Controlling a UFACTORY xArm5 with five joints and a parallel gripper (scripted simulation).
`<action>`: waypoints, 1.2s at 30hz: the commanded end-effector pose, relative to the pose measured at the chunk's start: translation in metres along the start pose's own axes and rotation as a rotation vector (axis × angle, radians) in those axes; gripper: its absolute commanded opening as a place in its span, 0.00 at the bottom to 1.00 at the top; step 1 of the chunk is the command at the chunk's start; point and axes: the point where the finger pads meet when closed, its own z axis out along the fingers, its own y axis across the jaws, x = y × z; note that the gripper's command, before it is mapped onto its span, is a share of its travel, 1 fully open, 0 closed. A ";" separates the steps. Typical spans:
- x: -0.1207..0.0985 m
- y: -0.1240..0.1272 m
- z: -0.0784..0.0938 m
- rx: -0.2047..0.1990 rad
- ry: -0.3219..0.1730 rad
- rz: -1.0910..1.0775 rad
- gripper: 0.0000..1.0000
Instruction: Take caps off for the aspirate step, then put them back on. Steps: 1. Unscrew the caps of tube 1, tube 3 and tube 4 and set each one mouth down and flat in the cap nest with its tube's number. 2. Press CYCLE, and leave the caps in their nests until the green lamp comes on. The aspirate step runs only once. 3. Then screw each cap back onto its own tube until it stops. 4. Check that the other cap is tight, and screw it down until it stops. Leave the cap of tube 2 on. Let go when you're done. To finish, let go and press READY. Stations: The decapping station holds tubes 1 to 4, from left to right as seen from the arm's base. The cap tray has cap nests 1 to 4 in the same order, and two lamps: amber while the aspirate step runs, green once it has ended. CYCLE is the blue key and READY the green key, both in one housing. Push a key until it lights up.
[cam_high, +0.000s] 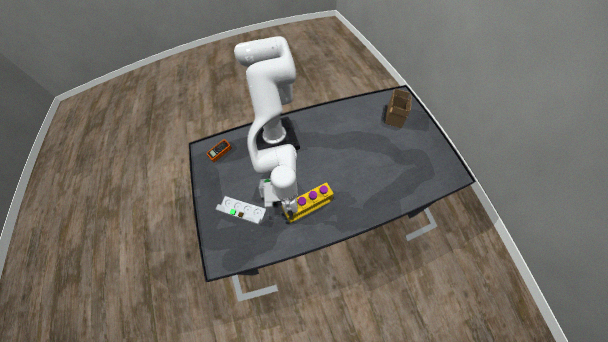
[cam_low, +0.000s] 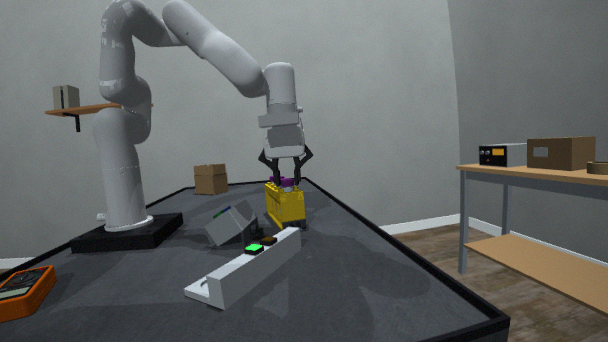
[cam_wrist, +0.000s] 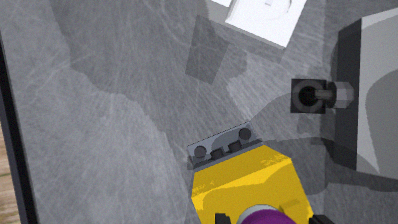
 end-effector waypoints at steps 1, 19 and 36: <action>0.000 -0.001 -0.002 0.003 -0.004 0.000 0.46; 0.000 -0.001 -0.003 0.004 -0.003 -0.600 0.46; 0.000 -0.001 -0.003 0.005 -0.002 -1.178 0.46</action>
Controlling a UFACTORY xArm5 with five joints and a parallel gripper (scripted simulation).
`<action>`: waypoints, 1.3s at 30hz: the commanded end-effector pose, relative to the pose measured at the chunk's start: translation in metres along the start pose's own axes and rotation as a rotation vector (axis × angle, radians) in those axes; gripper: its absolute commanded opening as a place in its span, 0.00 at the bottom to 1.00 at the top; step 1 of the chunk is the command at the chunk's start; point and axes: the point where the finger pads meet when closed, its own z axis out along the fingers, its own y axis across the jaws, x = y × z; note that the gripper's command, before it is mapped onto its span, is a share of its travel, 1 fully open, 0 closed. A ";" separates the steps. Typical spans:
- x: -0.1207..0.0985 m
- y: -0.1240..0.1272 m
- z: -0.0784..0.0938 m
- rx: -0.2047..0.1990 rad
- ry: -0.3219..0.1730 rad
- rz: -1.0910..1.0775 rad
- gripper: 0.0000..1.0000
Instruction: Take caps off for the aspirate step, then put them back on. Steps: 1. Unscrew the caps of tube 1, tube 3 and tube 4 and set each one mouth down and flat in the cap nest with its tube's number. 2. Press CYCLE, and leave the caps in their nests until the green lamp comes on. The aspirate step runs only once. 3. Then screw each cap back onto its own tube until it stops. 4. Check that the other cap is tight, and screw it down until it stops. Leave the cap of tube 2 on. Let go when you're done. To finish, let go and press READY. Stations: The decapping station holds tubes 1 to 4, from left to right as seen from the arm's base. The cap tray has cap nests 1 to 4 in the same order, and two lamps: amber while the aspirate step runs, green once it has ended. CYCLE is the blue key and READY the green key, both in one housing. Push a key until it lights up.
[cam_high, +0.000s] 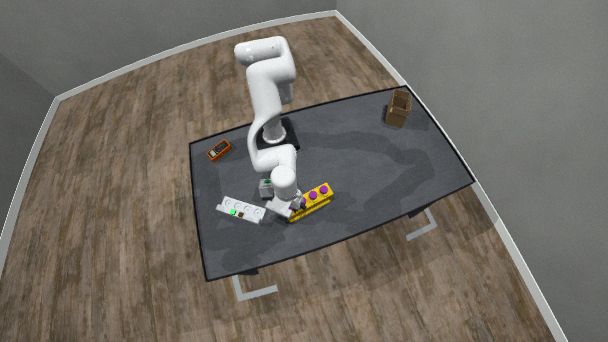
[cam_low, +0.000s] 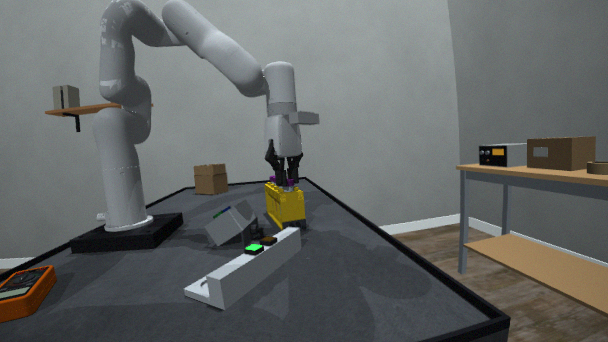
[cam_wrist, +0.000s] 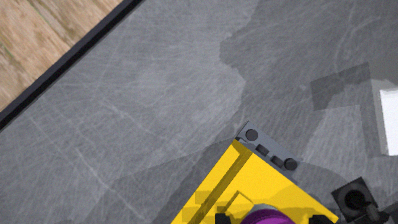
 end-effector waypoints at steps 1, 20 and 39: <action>0.001 -0.001 -0.001 0.005 0.001 -0.143 0.46; 0.001 -0.001 -0.001 0.005 0.001 -0.143 0.00; 0.001 -0.001 -0.001 0.005 -0.001 0.707 0.00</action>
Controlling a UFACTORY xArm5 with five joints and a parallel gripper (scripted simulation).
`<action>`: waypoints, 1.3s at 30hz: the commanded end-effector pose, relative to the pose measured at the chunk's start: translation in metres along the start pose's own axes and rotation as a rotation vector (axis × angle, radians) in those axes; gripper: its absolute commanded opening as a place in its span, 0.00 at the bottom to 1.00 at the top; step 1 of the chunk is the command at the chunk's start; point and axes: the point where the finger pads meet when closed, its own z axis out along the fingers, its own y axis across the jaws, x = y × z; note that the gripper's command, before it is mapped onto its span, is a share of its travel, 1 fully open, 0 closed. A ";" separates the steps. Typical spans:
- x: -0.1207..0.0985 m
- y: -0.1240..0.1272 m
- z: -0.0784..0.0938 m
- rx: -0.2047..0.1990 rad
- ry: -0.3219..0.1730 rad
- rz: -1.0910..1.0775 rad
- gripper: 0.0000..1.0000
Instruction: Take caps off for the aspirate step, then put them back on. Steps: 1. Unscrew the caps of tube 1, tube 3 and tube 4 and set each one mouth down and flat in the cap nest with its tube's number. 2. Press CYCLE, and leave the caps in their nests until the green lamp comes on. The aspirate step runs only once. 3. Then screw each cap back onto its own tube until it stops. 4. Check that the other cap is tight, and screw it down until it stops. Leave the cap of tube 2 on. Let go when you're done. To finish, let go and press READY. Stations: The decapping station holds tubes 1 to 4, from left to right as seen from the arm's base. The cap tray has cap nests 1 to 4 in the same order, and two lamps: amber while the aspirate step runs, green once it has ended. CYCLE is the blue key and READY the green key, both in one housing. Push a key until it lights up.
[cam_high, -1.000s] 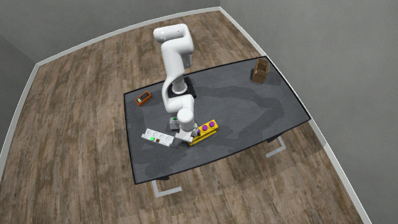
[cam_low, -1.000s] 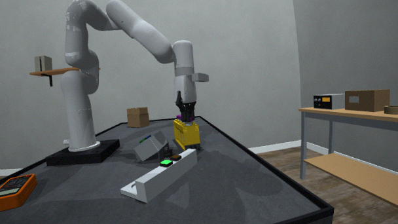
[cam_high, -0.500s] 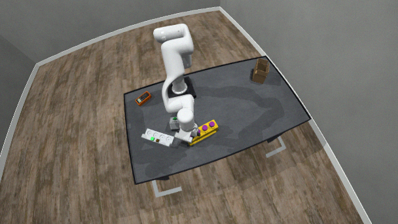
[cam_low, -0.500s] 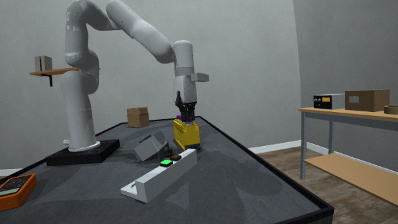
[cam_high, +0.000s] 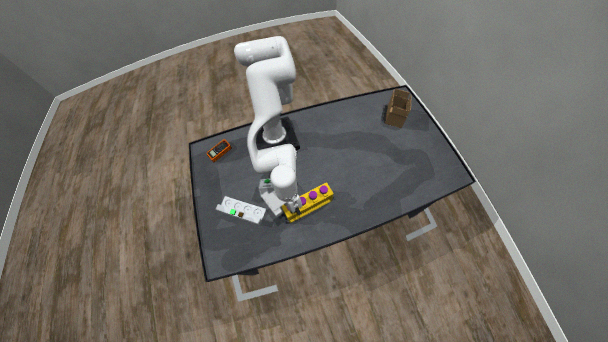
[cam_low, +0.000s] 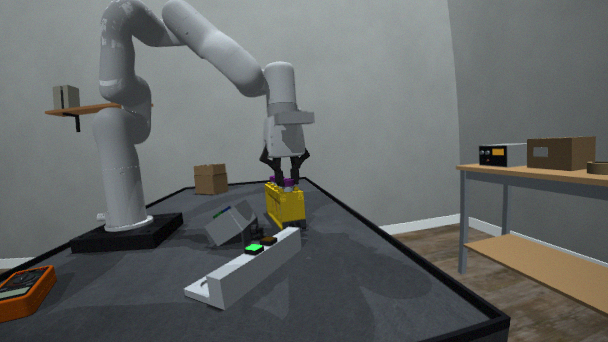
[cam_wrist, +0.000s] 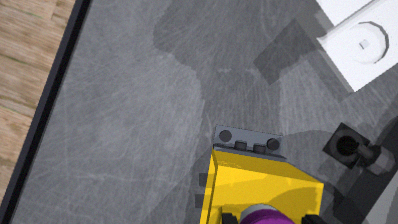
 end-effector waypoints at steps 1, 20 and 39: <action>0.000 -0.001 -0.001 0.005 -0.002 0.277 0.00; 0.000 -0.001 -0.001 0.004 -0.004 0.948 0.00; 0.000 -0.001 -0.001 0.004 -0.003 0.698 0.46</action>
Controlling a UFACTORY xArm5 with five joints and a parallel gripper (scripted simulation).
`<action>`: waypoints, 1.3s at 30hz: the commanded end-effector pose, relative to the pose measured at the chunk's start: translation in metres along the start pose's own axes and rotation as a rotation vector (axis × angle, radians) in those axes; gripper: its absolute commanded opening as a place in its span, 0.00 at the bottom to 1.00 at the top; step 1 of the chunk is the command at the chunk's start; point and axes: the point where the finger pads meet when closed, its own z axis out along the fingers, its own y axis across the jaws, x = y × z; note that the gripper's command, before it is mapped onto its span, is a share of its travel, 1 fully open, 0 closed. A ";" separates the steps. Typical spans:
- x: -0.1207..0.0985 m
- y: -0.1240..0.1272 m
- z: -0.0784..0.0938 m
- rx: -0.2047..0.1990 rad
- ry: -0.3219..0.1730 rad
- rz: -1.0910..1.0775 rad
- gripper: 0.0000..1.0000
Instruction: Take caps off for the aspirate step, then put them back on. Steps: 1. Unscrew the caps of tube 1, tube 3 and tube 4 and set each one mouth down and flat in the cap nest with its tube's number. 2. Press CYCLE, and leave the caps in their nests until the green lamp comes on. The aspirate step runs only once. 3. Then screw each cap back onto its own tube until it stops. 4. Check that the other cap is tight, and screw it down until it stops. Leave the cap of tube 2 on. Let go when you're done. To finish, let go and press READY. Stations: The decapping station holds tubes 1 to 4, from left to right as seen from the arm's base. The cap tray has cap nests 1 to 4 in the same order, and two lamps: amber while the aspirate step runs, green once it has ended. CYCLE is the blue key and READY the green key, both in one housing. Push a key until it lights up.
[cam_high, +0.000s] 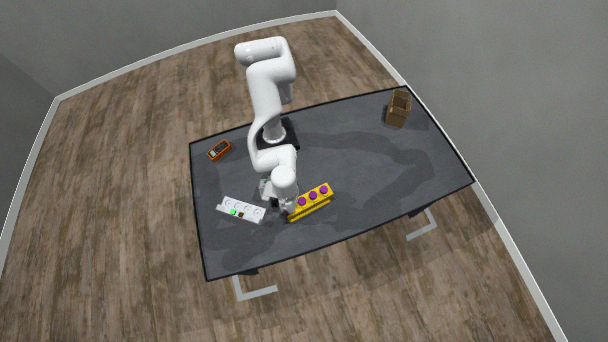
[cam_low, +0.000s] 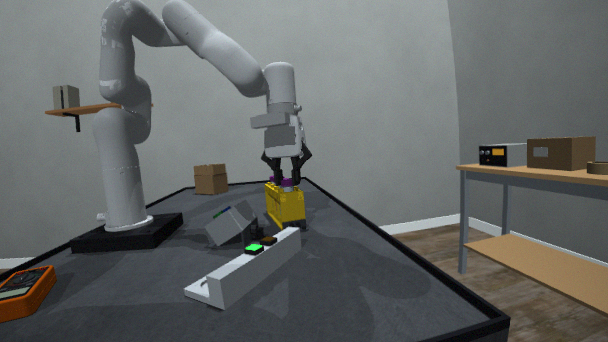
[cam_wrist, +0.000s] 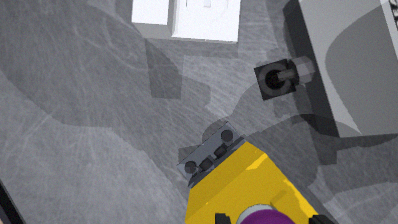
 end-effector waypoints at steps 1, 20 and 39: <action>-0.001 -0.001 -0.001 0.002 -0.004 -0.266 0.46; -0.001 -0.001 -0.001 0.004 -0.003 -1.155 0.46; -0.001 -0.001 -0.001 0.005 -0.002 -1.504 0.00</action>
